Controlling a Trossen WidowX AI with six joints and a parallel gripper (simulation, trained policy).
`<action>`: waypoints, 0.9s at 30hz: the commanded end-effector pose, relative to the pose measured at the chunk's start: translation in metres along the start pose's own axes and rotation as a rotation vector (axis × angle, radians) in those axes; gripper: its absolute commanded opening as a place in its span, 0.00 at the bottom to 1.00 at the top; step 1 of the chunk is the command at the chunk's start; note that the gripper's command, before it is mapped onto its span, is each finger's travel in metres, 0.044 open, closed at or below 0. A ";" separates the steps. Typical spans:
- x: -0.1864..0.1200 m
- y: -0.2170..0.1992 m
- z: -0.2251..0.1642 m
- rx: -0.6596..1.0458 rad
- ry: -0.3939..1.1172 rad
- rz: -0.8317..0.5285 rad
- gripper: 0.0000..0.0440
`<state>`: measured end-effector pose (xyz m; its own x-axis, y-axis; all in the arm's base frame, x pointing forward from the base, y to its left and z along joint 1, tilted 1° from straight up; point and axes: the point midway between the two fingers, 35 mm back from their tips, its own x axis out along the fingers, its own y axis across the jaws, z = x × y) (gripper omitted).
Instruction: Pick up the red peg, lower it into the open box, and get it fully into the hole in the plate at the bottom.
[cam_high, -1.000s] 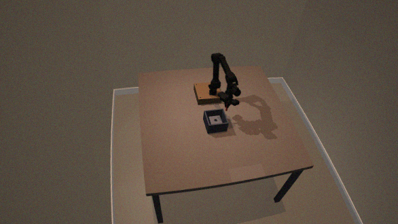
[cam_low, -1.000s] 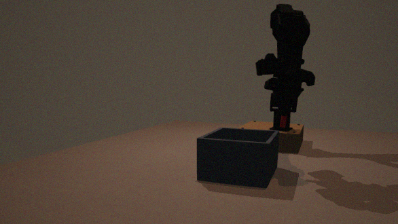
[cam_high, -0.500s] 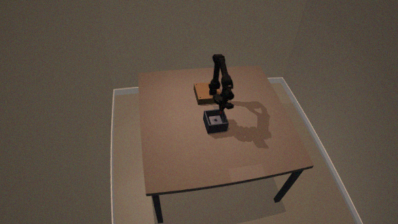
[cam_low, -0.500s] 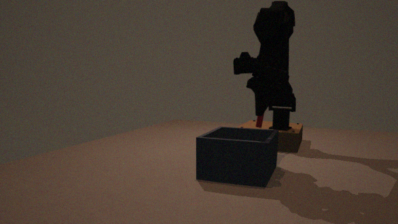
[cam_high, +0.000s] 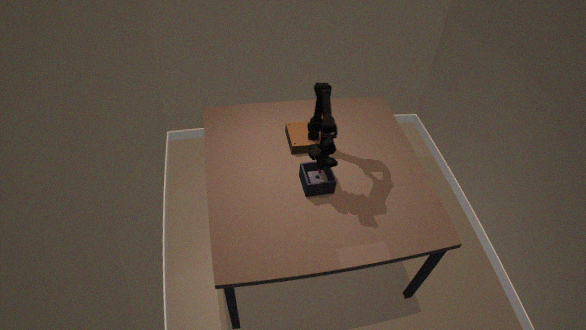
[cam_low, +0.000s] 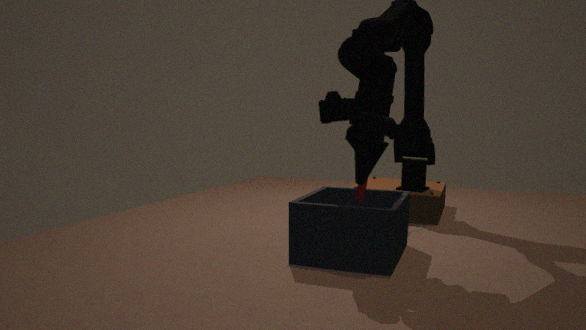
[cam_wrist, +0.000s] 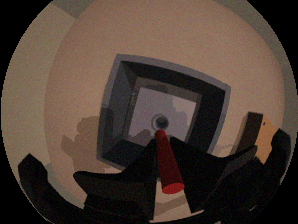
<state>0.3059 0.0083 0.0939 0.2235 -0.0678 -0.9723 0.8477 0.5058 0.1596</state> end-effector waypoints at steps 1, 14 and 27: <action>0.011 0.001 0.003 0.001 0.021 -0.014 0.04; 0.047 -0.005 0.008 -0.040 0.060 -0.093 0.37; 0.050 0.018 0.044 -0.049 0.026 -0.067 1.00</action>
<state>0.3439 -0.0180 0.0549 0.1411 -0.0717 -0.9874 0.8386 0.5388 0.0807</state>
